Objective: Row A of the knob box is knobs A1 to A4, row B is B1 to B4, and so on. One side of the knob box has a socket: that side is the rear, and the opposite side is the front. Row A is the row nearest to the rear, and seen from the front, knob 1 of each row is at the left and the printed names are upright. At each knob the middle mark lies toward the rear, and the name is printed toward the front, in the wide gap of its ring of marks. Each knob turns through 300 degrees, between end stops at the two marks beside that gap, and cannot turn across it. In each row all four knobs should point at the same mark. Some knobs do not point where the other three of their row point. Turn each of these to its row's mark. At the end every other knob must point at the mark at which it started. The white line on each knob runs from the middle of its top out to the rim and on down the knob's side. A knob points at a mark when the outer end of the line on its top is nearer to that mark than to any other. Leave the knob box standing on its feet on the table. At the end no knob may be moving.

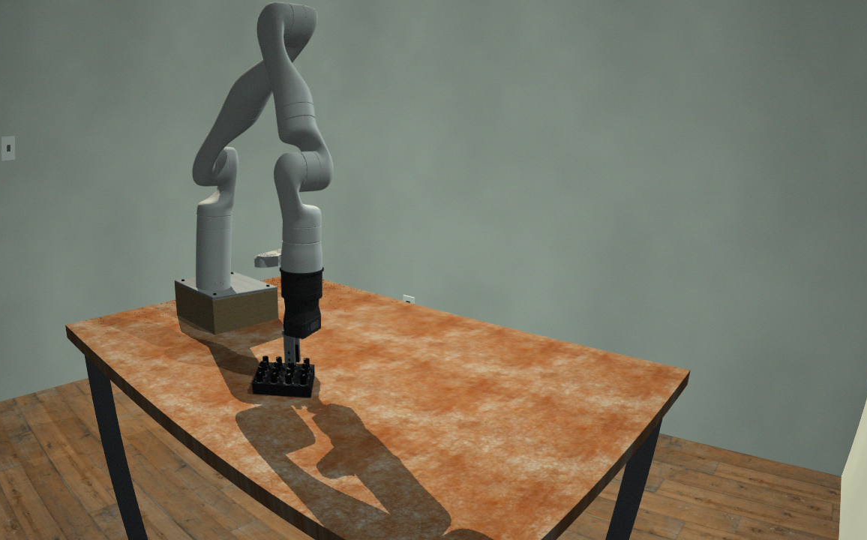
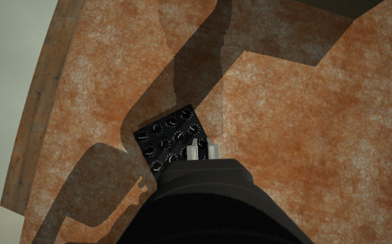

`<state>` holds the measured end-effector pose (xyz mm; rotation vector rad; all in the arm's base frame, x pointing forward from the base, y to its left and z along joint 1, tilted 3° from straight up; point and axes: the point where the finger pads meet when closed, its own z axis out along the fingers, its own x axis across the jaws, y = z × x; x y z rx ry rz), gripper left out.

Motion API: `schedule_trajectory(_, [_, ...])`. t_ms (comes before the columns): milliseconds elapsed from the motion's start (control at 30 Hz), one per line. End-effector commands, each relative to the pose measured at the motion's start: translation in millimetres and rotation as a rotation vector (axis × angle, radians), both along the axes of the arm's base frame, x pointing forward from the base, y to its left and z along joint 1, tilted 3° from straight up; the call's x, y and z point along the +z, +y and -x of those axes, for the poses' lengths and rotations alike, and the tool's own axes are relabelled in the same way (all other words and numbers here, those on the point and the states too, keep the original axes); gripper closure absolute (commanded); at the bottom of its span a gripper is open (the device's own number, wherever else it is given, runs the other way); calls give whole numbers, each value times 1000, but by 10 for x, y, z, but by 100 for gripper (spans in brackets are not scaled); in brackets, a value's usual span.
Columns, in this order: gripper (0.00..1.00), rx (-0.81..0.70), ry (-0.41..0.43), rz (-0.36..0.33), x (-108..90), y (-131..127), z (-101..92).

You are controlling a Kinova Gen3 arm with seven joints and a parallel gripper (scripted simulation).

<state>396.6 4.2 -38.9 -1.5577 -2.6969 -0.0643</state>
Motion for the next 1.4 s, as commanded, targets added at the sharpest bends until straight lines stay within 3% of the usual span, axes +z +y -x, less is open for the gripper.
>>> schedule_trajectory(0, [70,28,-4,-3,7,-1,-6])
schedule_trajectory(933, [70,105,-7,-3,7,-1,-6])
schedule_trajectory(967, [54,105,-7,-3,7,-1,-6])
schedule_trajectory(1367, [54,105,-7,-3,7,-1,-6])
